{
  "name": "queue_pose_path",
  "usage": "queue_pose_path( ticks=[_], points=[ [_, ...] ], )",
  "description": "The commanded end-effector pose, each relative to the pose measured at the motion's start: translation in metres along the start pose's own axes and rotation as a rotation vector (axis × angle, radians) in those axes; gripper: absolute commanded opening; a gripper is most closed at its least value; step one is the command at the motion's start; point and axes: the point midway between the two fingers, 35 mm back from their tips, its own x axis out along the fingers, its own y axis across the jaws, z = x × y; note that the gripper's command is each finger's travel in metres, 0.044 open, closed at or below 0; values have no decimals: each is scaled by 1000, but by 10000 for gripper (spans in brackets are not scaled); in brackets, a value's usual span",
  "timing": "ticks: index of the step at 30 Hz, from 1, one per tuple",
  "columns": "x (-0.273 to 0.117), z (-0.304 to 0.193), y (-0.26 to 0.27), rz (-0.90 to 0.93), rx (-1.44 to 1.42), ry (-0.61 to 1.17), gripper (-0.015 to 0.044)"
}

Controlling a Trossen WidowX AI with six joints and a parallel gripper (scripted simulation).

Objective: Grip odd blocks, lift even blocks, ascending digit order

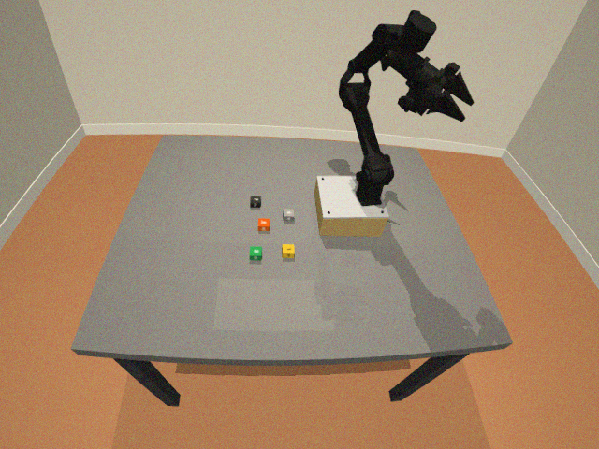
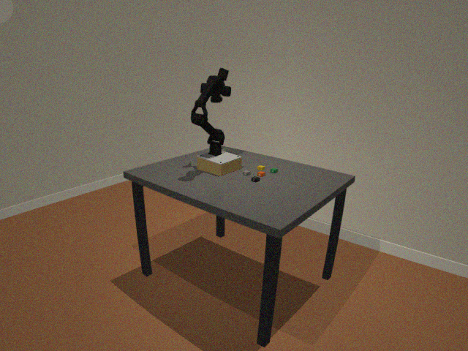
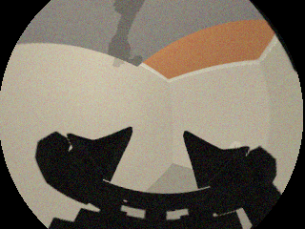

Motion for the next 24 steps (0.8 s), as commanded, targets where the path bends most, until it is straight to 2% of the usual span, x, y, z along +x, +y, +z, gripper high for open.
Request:
queue_pose_path(
  ticks=[1, 7, 13, 18, 24],
  points=[
    [1, 0, 2, 10, -8, -3, 400],
    [16, 18, 85, 286, -237, -169, 400],
    [-2, 61, 171, 474, -443, -471, 400],
    [-30, 99, 214, 506, -535, -695, 400],
    [-74, 152, 246, 451, -604, -950, 400]
  ],
)
